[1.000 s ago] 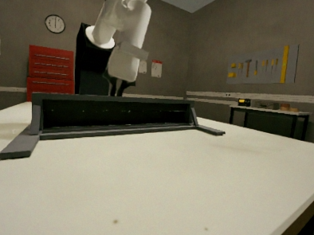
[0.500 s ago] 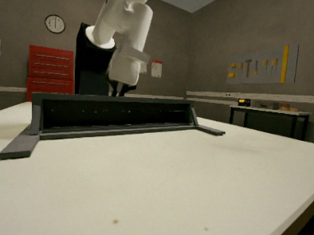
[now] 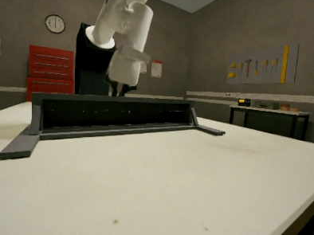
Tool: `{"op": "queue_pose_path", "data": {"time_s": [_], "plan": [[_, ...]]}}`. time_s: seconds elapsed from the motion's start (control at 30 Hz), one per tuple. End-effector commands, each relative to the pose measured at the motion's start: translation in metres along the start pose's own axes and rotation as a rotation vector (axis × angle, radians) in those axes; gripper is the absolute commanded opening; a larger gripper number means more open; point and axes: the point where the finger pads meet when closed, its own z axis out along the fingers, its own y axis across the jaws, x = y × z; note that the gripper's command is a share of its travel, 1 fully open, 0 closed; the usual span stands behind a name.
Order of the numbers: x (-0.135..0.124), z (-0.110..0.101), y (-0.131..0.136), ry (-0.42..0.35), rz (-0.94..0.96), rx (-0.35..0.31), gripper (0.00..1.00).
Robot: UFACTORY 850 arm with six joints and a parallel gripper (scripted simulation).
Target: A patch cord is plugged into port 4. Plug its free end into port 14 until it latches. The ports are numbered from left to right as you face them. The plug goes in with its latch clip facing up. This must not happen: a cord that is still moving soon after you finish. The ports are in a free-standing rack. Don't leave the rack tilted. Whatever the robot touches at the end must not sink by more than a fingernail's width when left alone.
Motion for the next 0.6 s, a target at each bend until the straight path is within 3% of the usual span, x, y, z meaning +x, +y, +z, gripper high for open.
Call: {"op": "queue_pose_path", "data": {"time_s": [0.0,0.57], "plan": [[0.000,0.000,0.000,0.001,0.000,0.000,0.00],[0.015,-0.001,0.000,0.001,0.000,0.000,0.00]]}}
